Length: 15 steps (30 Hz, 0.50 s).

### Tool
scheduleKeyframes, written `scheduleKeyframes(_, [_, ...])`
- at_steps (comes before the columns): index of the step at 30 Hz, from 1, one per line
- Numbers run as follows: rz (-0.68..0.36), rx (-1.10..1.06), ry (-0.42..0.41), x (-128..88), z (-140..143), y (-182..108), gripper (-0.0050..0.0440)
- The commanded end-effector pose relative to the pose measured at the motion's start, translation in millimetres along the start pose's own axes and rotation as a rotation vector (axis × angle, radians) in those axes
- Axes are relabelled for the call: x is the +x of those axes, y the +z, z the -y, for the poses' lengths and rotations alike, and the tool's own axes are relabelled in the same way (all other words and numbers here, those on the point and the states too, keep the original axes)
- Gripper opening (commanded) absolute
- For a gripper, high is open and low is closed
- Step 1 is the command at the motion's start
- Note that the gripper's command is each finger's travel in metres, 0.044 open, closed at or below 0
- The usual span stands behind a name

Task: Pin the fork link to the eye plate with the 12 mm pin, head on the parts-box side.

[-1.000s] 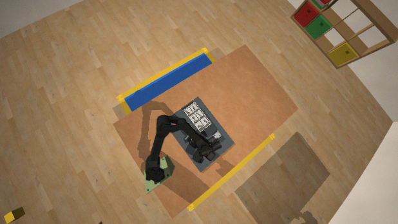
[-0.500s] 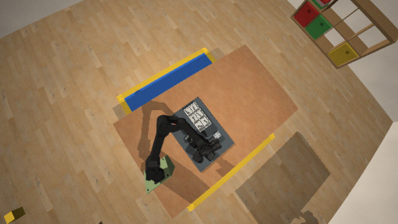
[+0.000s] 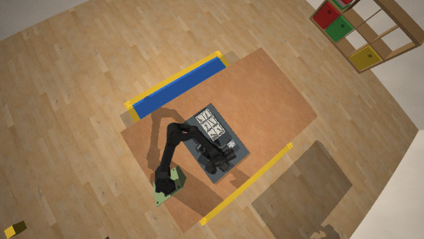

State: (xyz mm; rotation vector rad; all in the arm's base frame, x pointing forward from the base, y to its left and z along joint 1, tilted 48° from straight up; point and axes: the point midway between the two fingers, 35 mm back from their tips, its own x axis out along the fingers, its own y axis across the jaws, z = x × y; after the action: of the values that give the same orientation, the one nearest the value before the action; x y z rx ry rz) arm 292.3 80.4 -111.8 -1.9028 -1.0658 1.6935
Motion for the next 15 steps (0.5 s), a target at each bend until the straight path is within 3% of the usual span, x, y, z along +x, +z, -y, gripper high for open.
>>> scheduleKeyframes(1, [0.0,0.0,0.0,0.0,0.0,0.0,0.0165])
scheduleKeyframes(6, [0.0,0.0,0.0,0.0,0.0,0.0,0.013])
scheduleKeyframes(15, [0.001,0.001,-0.004,1.0,-3.9,1.0,0.013])
